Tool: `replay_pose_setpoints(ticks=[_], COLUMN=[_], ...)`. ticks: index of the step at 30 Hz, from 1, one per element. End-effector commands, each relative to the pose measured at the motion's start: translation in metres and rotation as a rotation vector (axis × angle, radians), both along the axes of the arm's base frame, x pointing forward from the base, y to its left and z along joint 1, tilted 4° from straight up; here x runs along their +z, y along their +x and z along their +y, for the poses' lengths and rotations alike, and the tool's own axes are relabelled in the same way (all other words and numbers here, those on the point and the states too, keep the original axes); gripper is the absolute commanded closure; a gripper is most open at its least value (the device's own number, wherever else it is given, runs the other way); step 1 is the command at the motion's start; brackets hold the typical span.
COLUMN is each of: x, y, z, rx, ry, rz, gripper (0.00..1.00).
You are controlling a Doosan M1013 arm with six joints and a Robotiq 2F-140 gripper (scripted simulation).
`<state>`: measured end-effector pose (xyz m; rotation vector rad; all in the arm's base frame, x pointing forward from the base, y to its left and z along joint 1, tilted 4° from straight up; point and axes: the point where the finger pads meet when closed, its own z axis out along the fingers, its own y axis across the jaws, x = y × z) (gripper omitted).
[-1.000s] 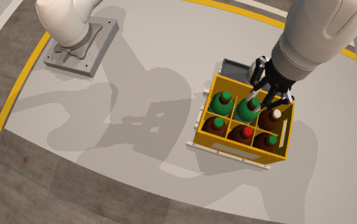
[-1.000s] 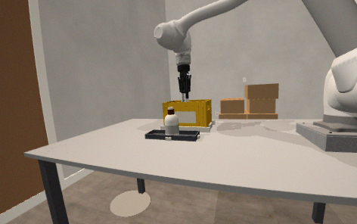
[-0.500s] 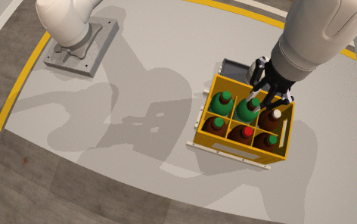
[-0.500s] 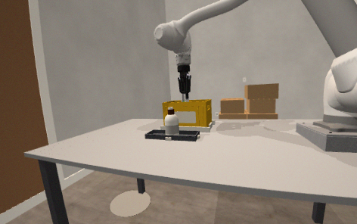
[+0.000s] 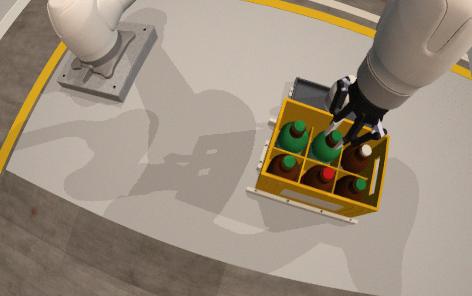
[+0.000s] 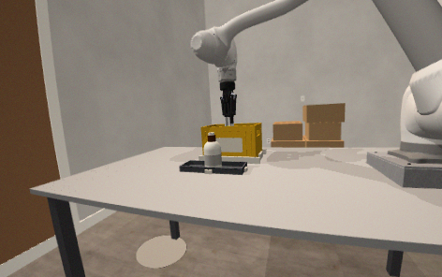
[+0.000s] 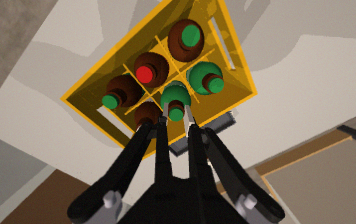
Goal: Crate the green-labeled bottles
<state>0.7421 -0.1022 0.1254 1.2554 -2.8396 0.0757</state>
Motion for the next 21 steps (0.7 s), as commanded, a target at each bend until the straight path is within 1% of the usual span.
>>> replay_pose_setpoints(ticks=[1,21], x=[-0.0052,-0.0125], y=[-0.0009,-0.0011], z=[-0.0031,-0.0039], rx=[0.003,0.003], ry=[-0.003,-0.003], rz=[0.004,0.004], gripper=[1.0,1.0])
